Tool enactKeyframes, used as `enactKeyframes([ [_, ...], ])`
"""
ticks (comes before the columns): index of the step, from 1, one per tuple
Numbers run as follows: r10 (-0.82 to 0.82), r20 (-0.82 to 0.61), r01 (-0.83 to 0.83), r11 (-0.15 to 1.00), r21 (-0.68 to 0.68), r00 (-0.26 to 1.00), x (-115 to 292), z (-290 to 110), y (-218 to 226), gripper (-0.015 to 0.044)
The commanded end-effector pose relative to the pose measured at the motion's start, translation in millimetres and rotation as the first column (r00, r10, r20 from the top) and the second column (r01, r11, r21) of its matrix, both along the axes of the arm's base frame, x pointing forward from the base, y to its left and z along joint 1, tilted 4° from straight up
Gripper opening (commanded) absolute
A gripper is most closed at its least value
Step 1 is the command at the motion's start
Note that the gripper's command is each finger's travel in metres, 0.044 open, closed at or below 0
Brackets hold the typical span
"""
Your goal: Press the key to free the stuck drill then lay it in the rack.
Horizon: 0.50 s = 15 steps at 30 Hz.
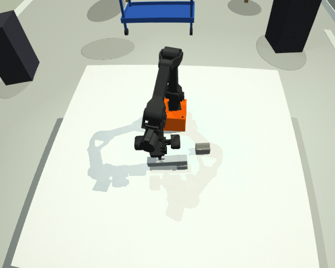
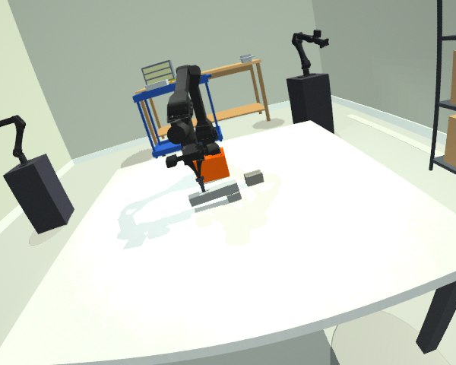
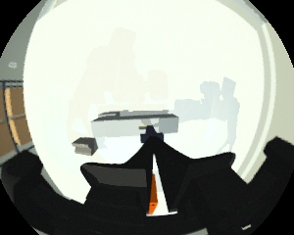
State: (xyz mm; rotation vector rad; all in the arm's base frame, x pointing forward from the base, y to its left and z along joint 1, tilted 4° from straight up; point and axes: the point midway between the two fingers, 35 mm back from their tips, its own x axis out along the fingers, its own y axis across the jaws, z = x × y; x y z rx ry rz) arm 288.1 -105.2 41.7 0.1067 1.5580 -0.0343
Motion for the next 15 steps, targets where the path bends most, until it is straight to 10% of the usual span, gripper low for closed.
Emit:
enactKeyframes([
  [1, -0.005, -0.033, 0.005, 1.0, 0.01, 0.999, -7.1, -11.9, 1.8, 0.0],
  [15, -0.005, -0.033, 0.005, 1.0, 0.01, 0.999, -7.9, -16.6, 2.2, 0.0],
])
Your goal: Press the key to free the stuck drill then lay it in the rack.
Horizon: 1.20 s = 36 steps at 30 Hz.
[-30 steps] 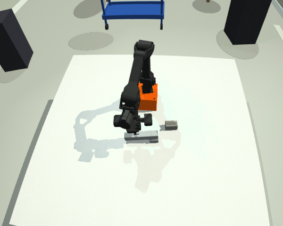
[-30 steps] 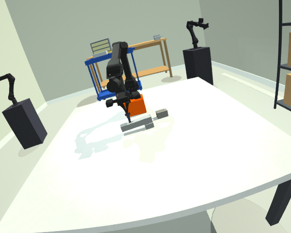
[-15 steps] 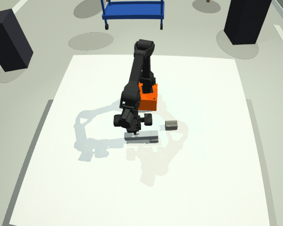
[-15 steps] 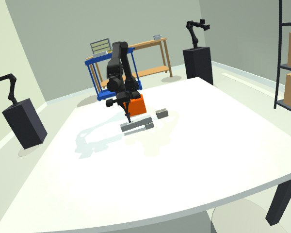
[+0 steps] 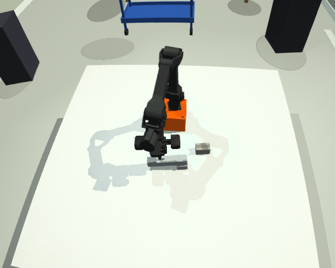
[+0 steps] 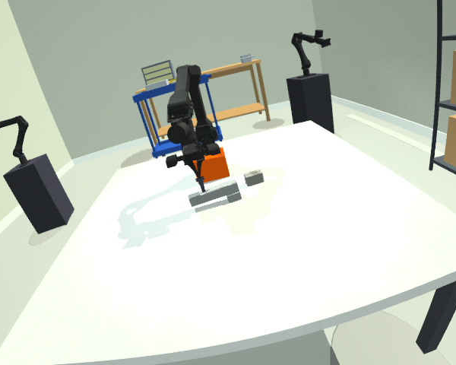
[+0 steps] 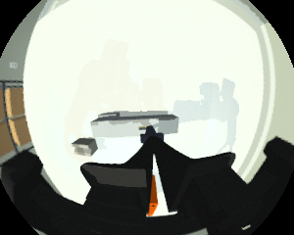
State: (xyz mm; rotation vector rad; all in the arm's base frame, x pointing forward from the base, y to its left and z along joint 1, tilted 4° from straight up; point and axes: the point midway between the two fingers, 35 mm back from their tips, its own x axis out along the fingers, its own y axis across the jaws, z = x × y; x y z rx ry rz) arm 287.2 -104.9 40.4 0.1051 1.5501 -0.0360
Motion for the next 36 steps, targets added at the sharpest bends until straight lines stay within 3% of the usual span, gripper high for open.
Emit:
enactKeyframes([
  [1, -0.004, -0.041, 0.005, 1.0, 0.012, 0.999, -7, -16, 2, 0.0],
  [33, -0.004, -0.041, 0.005, 1.0, 0.012, 0.999, -9, -33, 3, 0.0],
  [36, -0.004, -0.04, 0.005, 1.0, 0.012, 0.999, -5, -20, 2, 0.0079],
])
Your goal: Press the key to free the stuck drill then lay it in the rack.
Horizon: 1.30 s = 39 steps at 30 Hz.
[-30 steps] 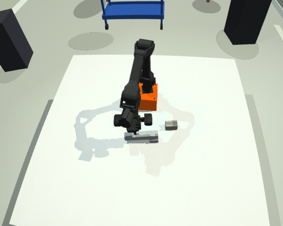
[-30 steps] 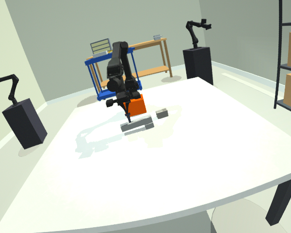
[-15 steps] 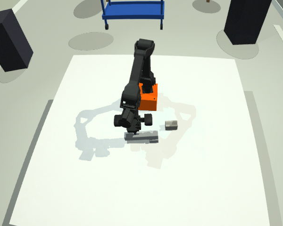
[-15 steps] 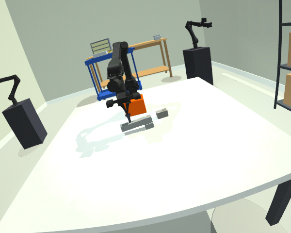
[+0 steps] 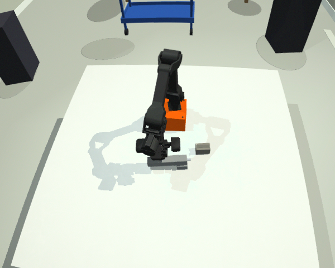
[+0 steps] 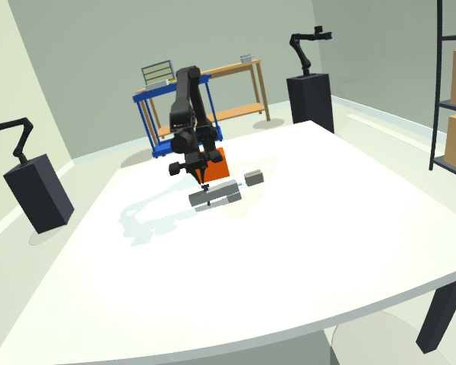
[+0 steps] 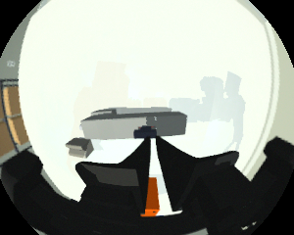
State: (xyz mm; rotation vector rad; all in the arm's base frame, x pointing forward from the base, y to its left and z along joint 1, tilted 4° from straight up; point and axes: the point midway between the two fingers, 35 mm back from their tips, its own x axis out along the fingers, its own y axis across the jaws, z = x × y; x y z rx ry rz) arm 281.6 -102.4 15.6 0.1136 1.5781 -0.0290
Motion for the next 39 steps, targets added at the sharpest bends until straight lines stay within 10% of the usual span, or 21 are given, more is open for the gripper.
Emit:
enactKeyframes([
  [1, -0.004, -0.013, 0.004, 1.0, 0.001, 1.0, 2, 13, -2, 0.0105],
  [10, 0.015, 0.001, -0.015, 1.0, 0.0, 1.0, 10, 63, -3, 0.0341],
  [14, 0.432, 0.025, -0.432, 0.902, 0.001, 0.902, 24, 41, 43, 0.044],
  [19, 0.895, 0.058, -0.896, 0.443, -0.015, 0.442, 28, 7, 116, 0.044],
  [24, 0.997, 0.074, -0.999, 0.018, -0.035, 0.016, 18, -14, 165, 0.044],
  [39, 0.997, 0.075, -0.999, 0.008, -0.036, 0.005, 18, -14, 166, 0.044],
])
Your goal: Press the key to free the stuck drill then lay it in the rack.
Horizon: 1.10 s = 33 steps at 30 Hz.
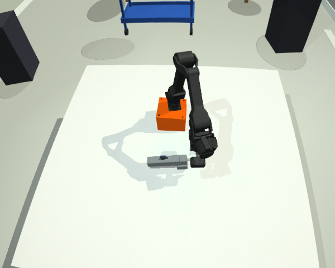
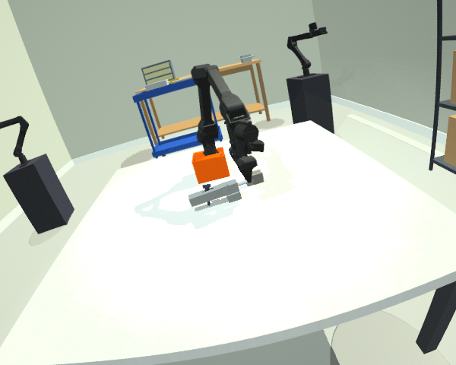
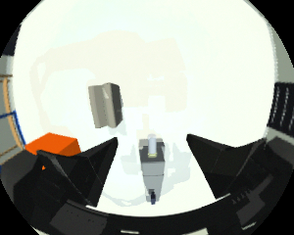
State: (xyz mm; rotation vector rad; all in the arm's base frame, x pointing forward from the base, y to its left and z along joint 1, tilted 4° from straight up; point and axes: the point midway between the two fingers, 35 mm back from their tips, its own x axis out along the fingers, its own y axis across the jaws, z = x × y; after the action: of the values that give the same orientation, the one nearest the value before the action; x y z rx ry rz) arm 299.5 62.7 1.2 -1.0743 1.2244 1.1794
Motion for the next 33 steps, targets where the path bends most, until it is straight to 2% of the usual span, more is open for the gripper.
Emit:
enactKeyframes([
  [1, 0.008, 0.002, -0.008, 1.0, 0.002, 1.0, 0, 0, 1, 0.044],
  [33, 0.008, 0.001, -0.008, 1.0, 0.001, 1.0, -2, -47, -9, 0.044],
])
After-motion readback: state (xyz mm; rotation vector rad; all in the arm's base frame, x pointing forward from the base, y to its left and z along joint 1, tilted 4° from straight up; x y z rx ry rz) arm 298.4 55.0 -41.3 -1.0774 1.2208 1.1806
